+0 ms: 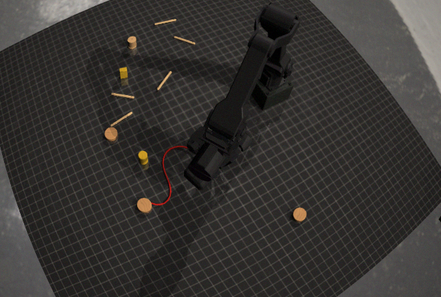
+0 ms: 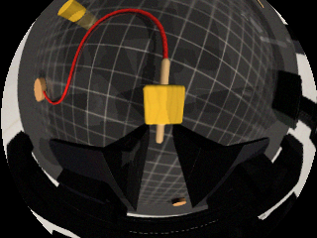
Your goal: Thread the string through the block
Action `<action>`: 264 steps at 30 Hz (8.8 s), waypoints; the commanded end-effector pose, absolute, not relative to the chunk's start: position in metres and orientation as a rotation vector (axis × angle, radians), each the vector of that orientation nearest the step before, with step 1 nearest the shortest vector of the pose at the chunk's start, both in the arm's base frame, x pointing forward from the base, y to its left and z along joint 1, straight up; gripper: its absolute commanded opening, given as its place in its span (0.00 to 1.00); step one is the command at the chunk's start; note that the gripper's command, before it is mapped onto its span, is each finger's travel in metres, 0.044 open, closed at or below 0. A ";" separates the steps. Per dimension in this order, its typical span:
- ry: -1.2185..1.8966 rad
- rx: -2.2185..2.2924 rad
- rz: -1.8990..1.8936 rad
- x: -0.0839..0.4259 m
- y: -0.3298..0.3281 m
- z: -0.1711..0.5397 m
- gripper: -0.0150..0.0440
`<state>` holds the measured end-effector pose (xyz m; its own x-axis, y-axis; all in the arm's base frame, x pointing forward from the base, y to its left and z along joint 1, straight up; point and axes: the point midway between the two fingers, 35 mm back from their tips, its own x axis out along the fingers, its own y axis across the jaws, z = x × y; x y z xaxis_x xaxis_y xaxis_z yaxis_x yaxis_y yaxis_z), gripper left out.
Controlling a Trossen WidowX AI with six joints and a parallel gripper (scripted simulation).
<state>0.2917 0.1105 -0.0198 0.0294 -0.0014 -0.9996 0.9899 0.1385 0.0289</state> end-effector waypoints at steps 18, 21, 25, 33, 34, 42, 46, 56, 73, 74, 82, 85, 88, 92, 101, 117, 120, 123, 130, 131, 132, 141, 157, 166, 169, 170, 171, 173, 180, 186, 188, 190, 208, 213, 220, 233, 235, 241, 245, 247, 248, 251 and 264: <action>1.198 1.047 -1.095 0.290 0.112 -0.022 0.25; 1.194 1.047 -1.094 0.290 0.113 -0.022 0.25; 1.194 1.048 -1.093 0.290 0.115 -0.022 0.25; 1.194 1.049 -1.091 0.287 0.126 -0.022 0.25; 1.194 1.049 -1.091 0.287 0.127 -0.022 0.25; 1.194 1.051 -1.090 0.285 0.139 -0.022 0.25; 1.194 1.051 -1.089 0.284 0.145 -0.022 0.25; 1.192 1.055 -1.085 0.282 0.160 -0.022 0.25; 1.190 1.061 -1.079 0.279 0.185 -0.022 0.25; 1.190 1.061 -1.078 0.279 0.187 -0.022 0.25; 1.188 1.064 -1.076 0.276 0.199 -0.022 0.25; 1.188 1.065 -1.075 0.275 0.203 -0.022 0.25; 1.188 1.065 -1.075 0.275 0.204 -0.020 0.25; 1.195 1.059 -1.079 0.274 0.208 -0.023 0.25; 1.208 1.045 -1.091 0.273 0.218 -0.031 0.25; 1.208 1.045 -1.091 0.273 0.218 -0.031 0.25; 1.208 1.045 -1.091 0.273 0.218 -0.031 0.25; 1.208 1.045 -1.091 0.273 0.218 -0.031 0.25; 1.208 1.045 -1.091 0.273 0.218 -0.031 0.25; 1.208 1.045 -1.091 0.273 0.218 -0.031 0.25; 1.208 1.045 -1.091 0.273 0.218 -0.031 0.25; 1.208 1.045 -1.091 0.273 0.218 -0.031 0.25; 1.208 1.045 -1.091 0.273 0.218 -0.031 0.25; 1.208 1.045 -1.091 0.273 0.218 -0.031 0.25; 1.208 1.045 -1.091 0.273 0.218 -0.031 0.25; 1.208 1.045 -1.091 0.273 0.218 -0.031 0.25; 1.208 1.045 -1.091 0.273 0.218 -0.031 0.25; 1.208 1.045 -1.091 0.273 0.218 -0.031 0.25; 1.208 1.045 -1.091 0.273 0.218 -0.031 0.25; 1.208 1.045 -1.091 0.273 0.218 -0.031 0.25; 1.208 1.045 -1.091 0.273 0.218 -0.031 0.25; 1.208 1.045 -1.091 0.273 0.218 -0.031 0.25; 1.208 1.045 -1.091 0.273 0.218 -0.031 0.25; 1.208 1.045 -1.091 0.273 0.218 -0.031 0.25; 1.203 1.042 -1.088 0.274 0.216 -0.029 0.43; 1.196 1.047 -1.082 0.274 0.216 0.051 0.61; 1.195 1.063 -1.065 0.278 0.219 0.049 0.65; 1.195 1.063 -1.065 0.278 0.219 0.051 0.92; 1.196 1.058 -1.069 0.276 0.218 0.077 1.00; 1.196 1.058 -1.069 0.276 0.218 0.077 1.00; 1.196 1.058 -1.069 0.276 0.218 0.077 1.00; 1.196 1.059 -1.068 0.277 0.218 0.073 1.00; 1.195 1.061 -1.066 0.277 0.218 0.074 1.00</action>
